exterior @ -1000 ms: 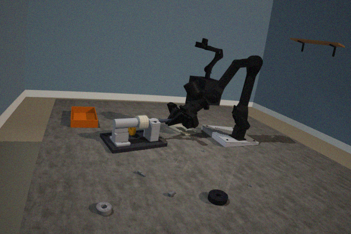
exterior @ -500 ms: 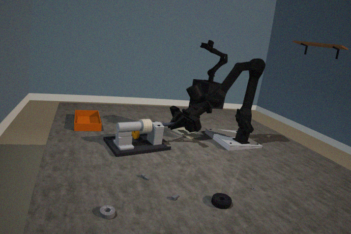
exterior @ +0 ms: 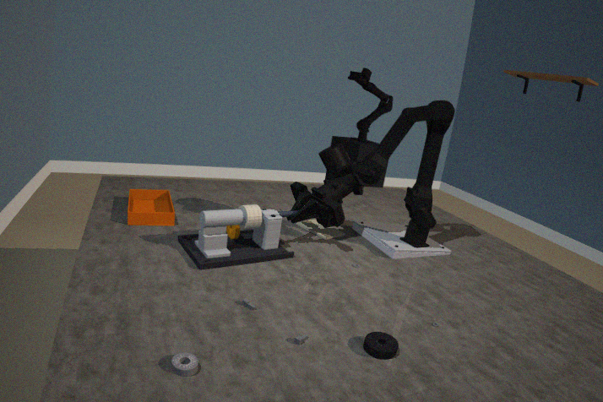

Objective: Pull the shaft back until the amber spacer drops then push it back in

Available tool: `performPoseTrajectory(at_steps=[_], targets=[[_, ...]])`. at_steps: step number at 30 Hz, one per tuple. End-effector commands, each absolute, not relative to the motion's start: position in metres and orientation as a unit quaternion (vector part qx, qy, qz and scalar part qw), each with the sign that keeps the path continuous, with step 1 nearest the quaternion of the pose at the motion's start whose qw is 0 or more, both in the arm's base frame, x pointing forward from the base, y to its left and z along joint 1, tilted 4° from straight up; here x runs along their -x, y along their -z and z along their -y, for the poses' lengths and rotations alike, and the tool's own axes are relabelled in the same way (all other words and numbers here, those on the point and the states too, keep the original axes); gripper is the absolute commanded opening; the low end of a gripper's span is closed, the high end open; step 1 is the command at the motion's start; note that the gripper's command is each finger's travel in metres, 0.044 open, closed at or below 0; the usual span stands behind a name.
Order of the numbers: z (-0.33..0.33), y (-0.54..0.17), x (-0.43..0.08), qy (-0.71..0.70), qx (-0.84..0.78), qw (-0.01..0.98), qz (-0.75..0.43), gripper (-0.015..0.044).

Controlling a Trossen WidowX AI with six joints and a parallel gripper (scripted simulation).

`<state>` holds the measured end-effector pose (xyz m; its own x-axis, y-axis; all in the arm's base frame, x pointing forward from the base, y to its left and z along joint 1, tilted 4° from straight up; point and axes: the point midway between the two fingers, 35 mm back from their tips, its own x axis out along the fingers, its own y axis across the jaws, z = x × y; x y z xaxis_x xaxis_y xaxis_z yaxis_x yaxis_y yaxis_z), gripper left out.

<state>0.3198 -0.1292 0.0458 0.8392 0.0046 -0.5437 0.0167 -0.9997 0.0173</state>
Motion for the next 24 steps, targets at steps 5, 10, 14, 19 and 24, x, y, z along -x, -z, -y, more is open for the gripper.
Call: performPoseTrajectory(at_steps=[5,10,14,19,24], targets=[[0.1284,-0.0454,-0.3232,0.284,-0.959,0.008,-0.007,0.0000],[0.1284,-0.0453,-0.3249,0.283,-0.959,0.008,-0.007,0.0000],[0.1283,-0.0453,-0.3262,0.283,-0.959,0.008,-0.007,0.0000],[0.1283,-0.0453,-0.3278,0.283,-0.959,0.008,-0.007,0.0000],[0.1283,-0.0452,-0.3294,0.283,-0.959,0.008,-0.007,0.0000]])
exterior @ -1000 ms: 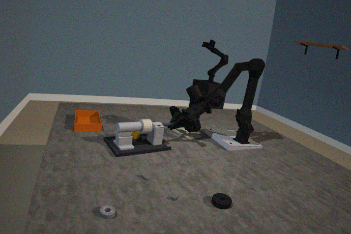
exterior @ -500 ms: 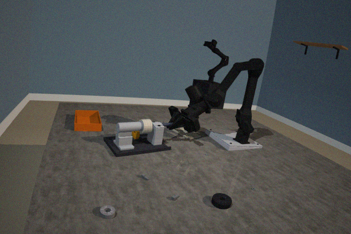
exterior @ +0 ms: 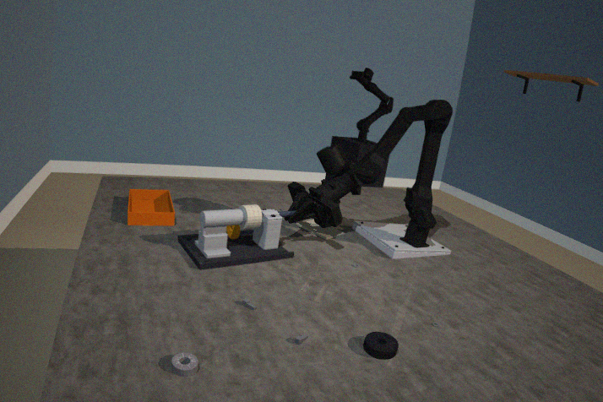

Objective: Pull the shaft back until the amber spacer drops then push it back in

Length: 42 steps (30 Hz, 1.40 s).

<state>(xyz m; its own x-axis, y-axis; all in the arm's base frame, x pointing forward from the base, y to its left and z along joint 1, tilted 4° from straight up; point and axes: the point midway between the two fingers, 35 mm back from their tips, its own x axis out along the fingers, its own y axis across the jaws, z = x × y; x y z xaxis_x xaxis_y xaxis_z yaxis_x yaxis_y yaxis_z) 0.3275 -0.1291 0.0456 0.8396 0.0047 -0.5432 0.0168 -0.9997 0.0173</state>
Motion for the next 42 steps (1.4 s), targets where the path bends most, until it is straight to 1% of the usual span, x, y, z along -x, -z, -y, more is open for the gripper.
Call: performPoseTrajectory(at_steps=[1,42], targets=[[0.128,-0.045,-0.330,0.283,-0.959,0.008,-0.007,0.0000],[0.128,-0.045,-0.343,0.283,-0.959,0.008,-0.007,0.0000]])
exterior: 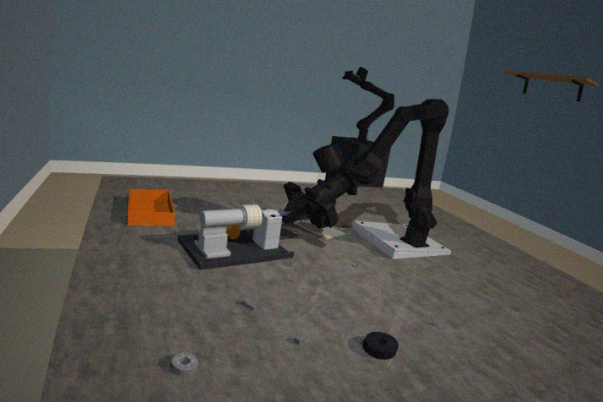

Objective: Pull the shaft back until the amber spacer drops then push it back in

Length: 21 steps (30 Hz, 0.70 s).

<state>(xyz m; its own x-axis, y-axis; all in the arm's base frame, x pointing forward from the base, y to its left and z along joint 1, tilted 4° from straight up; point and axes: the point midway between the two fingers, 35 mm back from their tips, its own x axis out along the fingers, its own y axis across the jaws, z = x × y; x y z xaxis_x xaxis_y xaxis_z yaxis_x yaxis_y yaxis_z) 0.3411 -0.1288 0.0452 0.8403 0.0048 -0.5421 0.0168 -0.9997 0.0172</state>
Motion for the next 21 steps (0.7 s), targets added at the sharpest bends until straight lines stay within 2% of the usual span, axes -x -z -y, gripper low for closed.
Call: performPoseTrajectory(at_steps=[1,21], targets=[[0.1280,-0.0448,-0.3433,0.283,-0.959,0.008,-0.007,0.0000],[0.1278,-0.0447,-0.3498,0.282,-0.959,0.008,-0.007,0.0000]])
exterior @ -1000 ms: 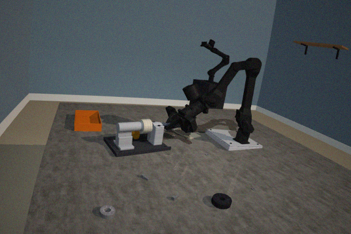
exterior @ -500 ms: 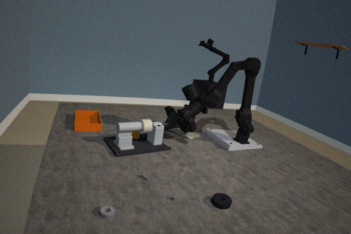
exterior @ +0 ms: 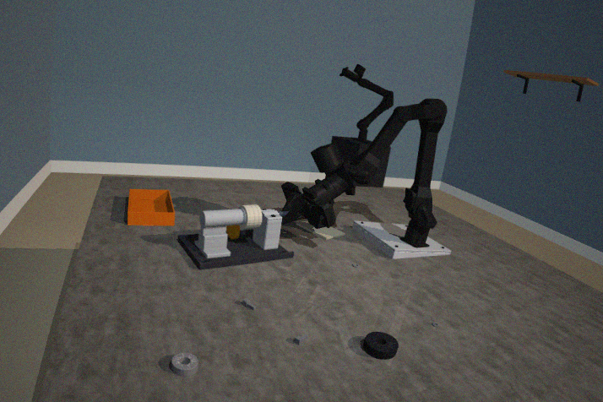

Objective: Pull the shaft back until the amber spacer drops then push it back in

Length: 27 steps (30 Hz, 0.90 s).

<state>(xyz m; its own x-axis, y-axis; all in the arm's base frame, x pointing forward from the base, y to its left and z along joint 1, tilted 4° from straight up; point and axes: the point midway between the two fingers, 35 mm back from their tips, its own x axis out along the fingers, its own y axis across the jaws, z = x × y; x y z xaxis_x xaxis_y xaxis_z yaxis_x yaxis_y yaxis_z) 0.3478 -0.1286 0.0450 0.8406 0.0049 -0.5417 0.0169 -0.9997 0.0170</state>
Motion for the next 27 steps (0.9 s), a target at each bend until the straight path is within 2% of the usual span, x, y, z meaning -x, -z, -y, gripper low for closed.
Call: performPoseTrajectory(at_steps=[1,27], targets=[[0.1278,-0.0447,-0.3501,0.282,-0.959,0.008,-0.007,0.0000],[0.1276,-0.0445,-0.3585,0.282,-0.959,0.008,-0.007,0.0000]])
